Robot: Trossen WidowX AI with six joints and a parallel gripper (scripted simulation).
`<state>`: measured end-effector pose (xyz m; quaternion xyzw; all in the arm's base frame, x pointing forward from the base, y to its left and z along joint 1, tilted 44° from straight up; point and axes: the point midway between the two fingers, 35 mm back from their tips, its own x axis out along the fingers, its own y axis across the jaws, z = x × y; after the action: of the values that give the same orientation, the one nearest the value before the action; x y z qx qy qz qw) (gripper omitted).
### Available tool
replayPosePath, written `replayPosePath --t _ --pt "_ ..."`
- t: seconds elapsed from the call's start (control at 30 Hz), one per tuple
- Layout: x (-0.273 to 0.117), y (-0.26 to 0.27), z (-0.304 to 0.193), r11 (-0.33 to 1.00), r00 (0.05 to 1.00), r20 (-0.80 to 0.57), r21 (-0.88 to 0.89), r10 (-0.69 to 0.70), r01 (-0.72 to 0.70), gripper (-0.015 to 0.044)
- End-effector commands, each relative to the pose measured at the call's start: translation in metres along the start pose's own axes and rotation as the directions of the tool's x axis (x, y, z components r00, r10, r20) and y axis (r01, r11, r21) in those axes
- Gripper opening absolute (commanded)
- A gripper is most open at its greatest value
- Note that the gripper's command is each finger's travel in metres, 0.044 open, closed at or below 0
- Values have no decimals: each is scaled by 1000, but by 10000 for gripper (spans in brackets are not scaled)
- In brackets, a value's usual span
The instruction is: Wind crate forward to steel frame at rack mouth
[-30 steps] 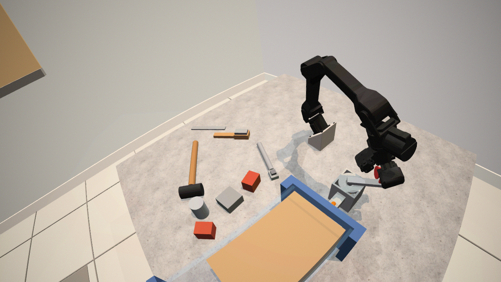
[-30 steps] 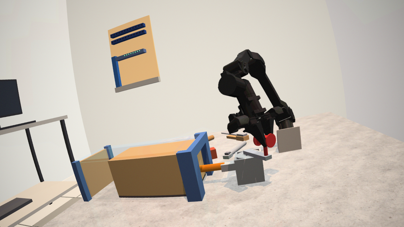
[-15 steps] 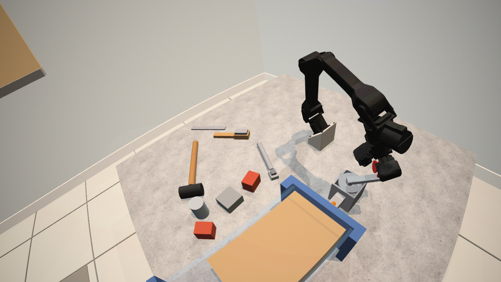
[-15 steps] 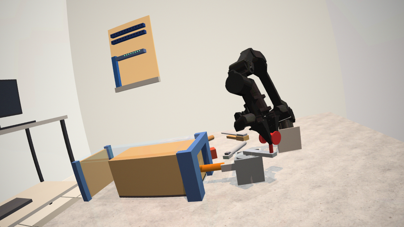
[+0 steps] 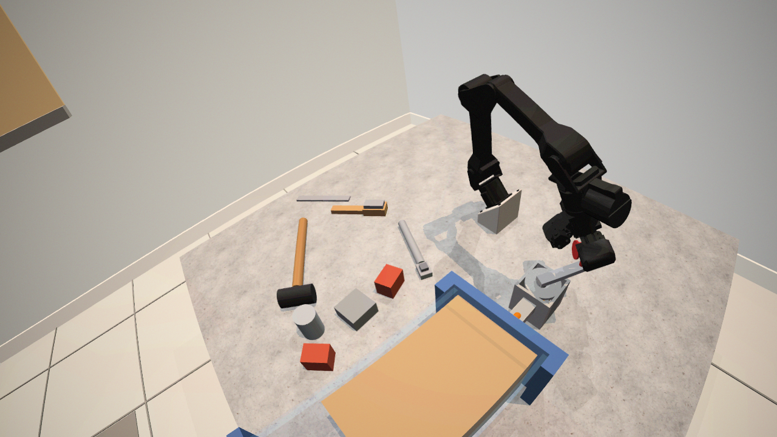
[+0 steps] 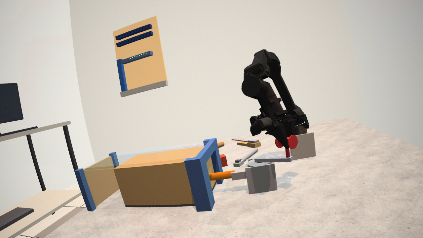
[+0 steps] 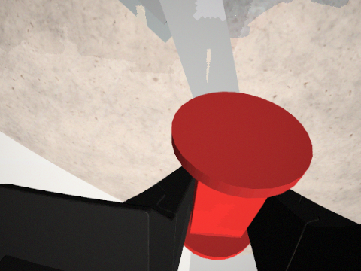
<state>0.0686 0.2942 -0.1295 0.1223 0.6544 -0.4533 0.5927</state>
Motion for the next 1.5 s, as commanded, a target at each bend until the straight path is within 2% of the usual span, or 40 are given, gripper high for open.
replayPosePath --t 0.0,0.77,1.3,1.33,1.47 --pt "0 -13 7 1000 1000 19 9 -24 24 0" --pt "-8 -29 16 1000 1000 -3 4 -9 9 0" --pt "-8 -30 16 1000 1000 -3 4 -9 9 420" --pt "-8 -30 16 1000 1000 -3 4 -9 9 440" --pt "-10 -29 15 1000 1000 -3 4 -9 9 440"
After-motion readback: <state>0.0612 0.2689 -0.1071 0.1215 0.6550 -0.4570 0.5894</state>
